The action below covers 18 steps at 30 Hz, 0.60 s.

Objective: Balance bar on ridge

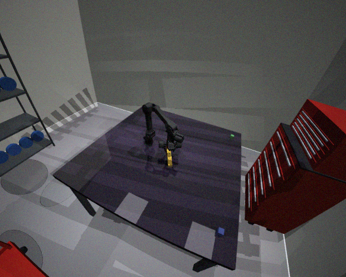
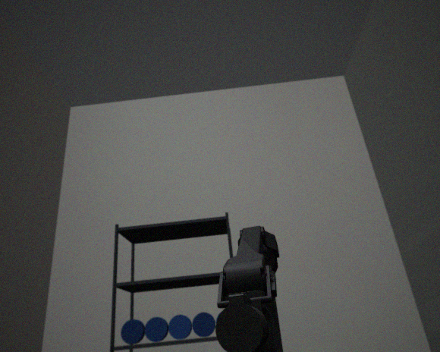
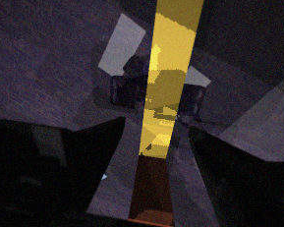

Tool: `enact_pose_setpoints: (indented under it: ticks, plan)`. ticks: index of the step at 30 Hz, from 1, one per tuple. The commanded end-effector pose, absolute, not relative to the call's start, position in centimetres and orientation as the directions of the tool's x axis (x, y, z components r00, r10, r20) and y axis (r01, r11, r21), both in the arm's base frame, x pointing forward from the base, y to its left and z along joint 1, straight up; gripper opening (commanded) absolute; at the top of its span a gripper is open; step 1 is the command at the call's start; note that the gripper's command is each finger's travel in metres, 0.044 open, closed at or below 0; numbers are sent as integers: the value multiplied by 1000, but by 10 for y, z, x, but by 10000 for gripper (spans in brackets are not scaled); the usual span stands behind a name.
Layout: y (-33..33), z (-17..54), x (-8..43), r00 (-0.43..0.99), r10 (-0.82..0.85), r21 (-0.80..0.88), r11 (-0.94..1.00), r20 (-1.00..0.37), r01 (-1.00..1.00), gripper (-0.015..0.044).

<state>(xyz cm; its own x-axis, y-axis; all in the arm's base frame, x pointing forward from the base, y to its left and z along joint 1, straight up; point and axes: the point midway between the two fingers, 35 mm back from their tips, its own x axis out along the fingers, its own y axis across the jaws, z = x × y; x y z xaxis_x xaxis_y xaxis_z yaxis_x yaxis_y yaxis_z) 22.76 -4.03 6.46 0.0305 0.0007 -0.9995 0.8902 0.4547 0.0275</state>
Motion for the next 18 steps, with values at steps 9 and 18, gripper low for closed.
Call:
enact_pose_setpoints:
  ticks: [9,18]
  plan:
    - [-41,46,226,24,-4,19,460,-1000,888,315]
    - [-41,46,226,24,-4,19,460,-1000,888,315]
